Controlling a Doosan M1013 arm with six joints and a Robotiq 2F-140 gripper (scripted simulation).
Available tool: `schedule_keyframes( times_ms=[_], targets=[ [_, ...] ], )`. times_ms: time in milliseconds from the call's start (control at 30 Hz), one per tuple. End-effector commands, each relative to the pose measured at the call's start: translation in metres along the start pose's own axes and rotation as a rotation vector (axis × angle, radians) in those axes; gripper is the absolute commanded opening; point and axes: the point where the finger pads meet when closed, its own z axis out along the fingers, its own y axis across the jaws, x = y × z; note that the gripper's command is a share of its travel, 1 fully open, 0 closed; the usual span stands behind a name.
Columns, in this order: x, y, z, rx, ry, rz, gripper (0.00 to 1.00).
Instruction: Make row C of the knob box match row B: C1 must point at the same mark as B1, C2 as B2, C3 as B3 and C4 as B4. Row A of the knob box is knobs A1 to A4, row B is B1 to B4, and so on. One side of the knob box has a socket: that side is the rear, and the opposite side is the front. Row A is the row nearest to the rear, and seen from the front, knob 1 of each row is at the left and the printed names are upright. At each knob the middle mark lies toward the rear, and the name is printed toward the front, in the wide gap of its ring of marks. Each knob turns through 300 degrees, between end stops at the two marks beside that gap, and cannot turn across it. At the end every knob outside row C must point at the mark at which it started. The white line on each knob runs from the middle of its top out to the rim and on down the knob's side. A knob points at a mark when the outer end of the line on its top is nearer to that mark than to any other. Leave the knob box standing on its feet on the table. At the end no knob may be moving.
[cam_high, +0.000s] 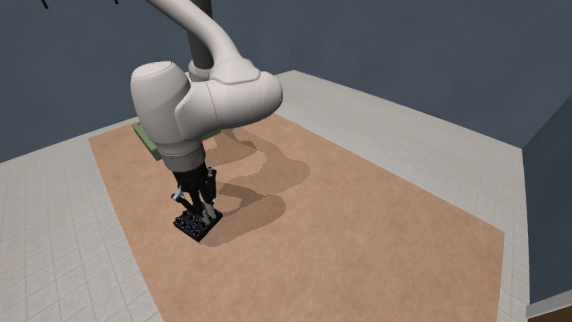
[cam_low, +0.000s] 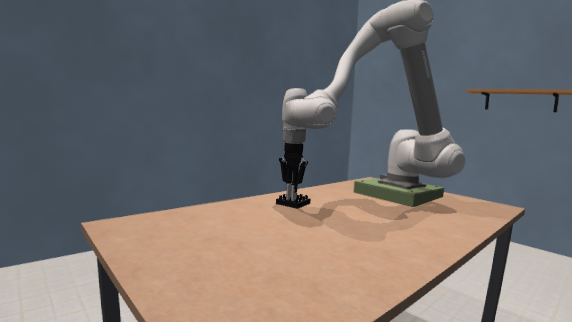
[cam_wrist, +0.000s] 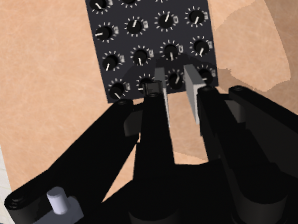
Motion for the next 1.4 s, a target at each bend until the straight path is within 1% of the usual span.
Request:
schedule_keyframes(
  times_ms=[0, 167, 200, 1367],
  targets=[
    [0.0, 0.0, -0.0001, 0.0, 0.0, 0.0, 0.12],
    [0.0, 0.0, -0.0001, 0.0, 0.0, 0.0, 0.12],
    [0.0, 0.0, -0.0001, 0.0, 0.0, 0.0, 0.05],
    [0.0, 0.0, -0.0001, 0.0, 0.0, -0.001, 0.05]
  ],
)
